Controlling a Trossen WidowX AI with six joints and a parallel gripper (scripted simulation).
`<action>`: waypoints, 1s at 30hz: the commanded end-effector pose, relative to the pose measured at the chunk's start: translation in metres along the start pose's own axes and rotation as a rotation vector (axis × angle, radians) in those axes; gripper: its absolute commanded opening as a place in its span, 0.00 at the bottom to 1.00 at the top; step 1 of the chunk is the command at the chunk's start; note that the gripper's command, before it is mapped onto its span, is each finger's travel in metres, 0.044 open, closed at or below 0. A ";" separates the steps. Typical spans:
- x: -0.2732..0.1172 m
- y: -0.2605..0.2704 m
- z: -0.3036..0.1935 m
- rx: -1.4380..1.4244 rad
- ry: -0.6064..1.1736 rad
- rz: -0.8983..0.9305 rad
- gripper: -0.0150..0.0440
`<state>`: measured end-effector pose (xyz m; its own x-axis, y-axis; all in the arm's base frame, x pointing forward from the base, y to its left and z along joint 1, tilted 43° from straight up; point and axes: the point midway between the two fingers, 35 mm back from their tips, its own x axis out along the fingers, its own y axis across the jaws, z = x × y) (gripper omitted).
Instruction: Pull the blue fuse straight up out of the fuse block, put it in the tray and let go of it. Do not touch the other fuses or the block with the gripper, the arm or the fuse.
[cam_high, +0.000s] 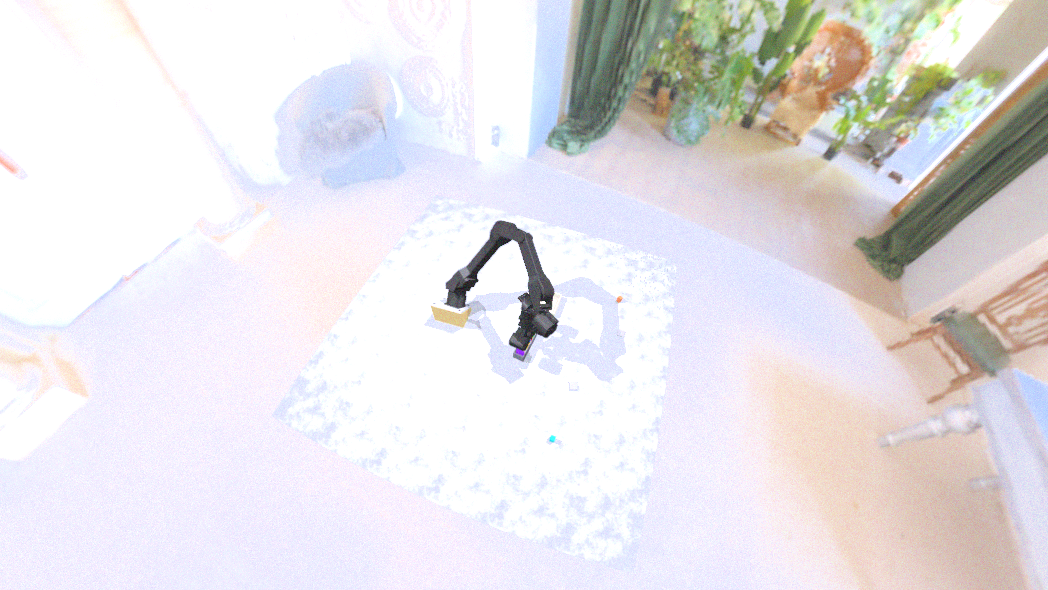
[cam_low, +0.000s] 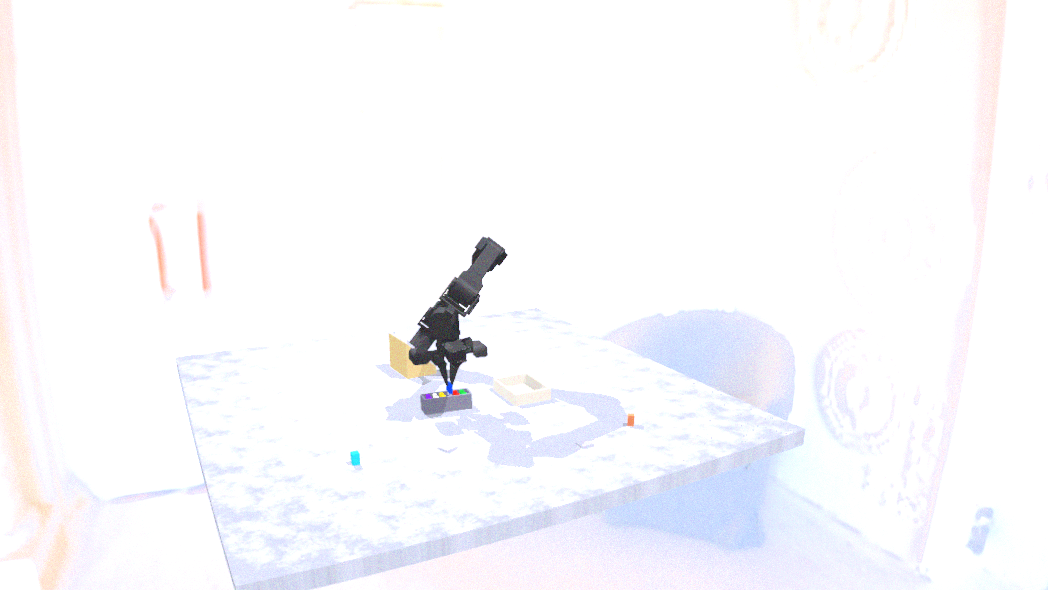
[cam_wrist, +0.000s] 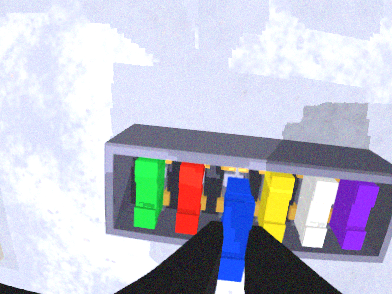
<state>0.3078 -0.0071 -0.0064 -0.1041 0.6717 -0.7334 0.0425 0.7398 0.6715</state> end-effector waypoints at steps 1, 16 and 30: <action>-0.003 0.000 0.000 -0.005 0.001 -0.005 0.25; -0.010 0.000 0.000 -0.004 0.001 -0.004 0.25; -0.028 0.000 0.000 -0.004 0.001 -0.005 0.25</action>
<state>0.3094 -0.0216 0.0095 -0.1050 0.6729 -0.7323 0.0451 0.7388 0.6724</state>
